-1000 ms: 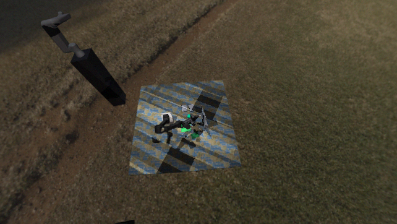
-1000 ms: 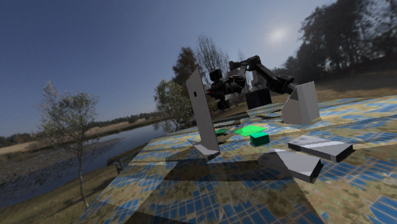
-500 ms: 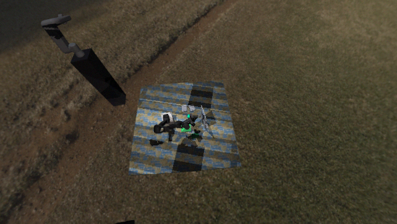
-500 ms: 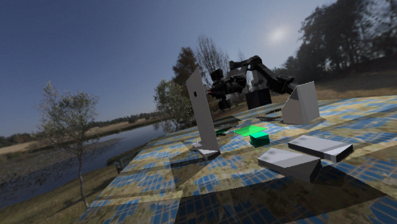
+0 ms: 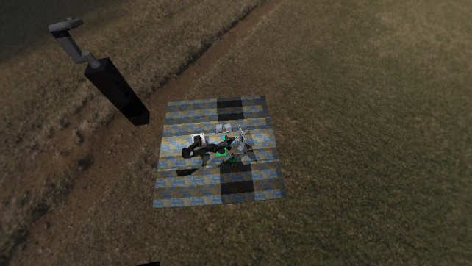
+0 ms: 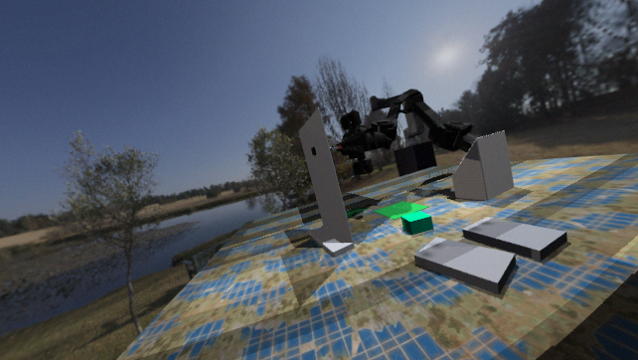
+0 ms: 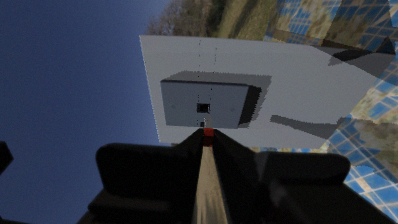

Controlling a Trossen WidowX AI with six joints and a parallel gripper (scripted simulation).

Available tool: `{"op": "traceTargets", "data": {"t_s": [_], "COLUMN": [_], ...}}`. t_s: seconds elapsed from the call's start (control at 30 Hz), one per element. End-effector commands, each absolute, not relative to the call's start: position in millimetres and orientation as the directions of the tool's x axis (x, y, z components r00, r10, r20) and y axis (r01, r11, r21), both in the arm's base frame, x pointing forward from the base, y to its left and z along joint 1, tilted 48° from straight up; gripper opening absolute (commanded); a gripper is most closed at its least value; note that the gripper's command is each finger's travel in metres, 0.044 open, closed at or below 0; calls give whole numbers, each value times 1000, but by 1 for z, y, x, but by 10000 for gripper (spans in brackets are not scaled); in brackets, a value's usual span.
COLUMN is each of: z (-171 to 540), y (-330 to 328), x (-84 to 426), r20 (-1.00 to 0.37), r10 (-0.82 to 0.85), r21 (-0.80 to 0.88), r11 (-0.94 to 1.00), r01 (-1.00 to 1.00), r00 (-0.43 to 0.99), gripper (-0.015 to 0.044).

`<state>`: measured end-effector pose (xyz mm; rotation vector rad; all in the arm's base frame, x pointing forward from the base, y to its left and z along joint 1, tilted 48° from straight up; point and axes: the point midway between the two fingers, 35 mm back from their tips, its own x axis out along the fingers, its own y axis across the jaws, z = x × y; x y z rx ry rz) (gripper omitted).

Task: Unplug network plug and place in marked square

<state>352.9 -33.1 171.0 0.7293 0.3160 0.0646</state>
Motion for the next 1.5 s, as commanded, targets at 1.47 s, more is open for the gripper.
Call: {"op": "traceTargets", "data": {"t_s": [1.47], "z": [202], "y": [4], "x": [325], "r20": [-264], "r10": [171], "r21": [664], "r11": [746], "r01": [50], "r00": [949], "gripper": [0]}}
